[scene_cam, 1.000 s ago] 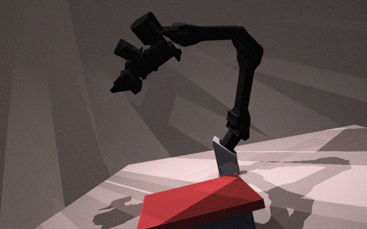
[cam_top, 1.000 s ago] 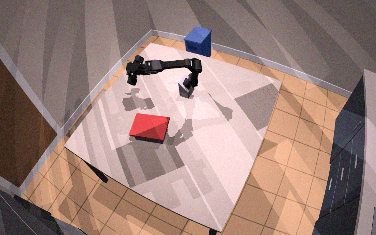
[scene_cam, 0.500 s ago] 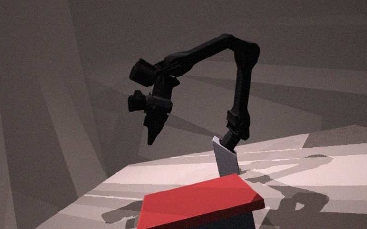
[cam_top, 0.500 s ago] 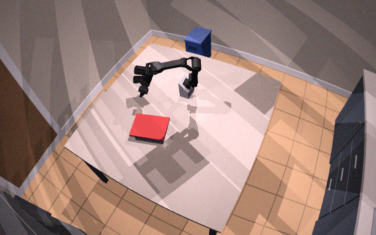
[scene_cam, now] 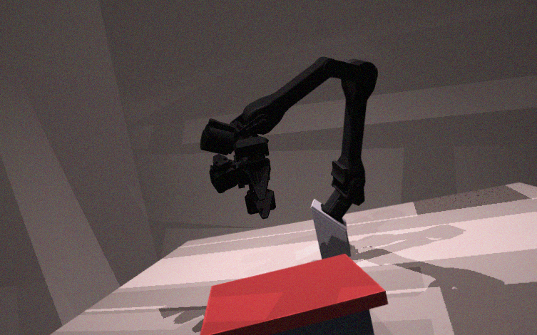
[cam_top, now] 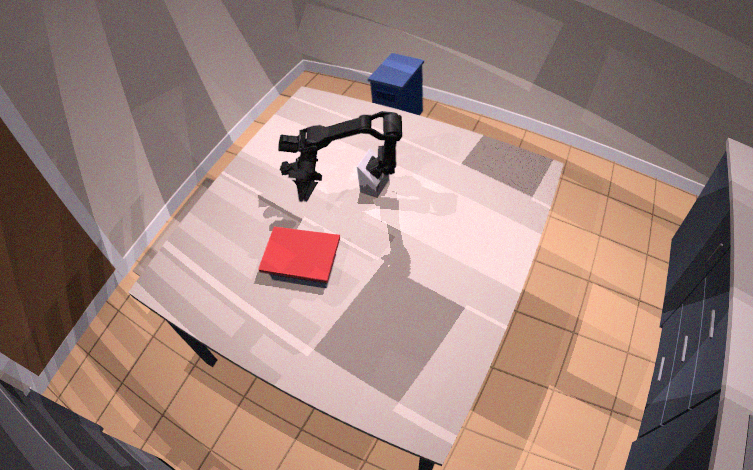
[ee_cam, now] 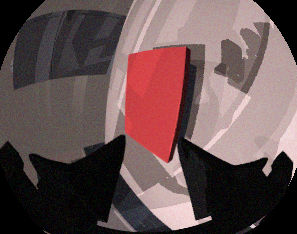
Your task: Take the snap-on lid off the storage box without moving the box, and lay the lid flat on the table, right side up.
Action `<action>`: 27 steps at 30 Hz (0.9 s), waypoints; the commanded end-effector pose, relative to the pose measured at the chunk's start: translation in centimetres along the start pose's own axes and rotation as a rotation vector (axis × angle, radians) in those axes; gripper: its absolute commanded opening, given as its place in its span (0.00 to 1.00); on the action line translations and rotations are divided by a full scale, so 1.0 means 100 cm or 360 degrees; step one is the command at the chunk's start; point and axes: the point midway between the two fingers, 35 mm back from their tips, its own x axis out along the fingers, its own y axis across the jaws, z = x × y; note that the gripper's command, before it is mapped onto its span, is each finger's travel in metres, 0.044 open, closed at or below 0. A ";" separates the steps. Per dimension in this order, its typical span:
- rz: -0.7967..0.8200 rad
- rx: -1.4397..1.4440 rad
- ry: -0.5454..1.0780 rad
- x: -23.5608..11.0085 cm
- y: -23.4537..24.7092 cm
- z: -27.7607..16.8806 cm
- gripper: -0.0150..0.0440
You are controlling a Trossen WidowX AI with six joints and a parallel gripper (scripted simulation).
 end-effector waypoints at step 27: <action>0.0012 0.0023 0.0014 0.051 -0.054 -0.002 0.65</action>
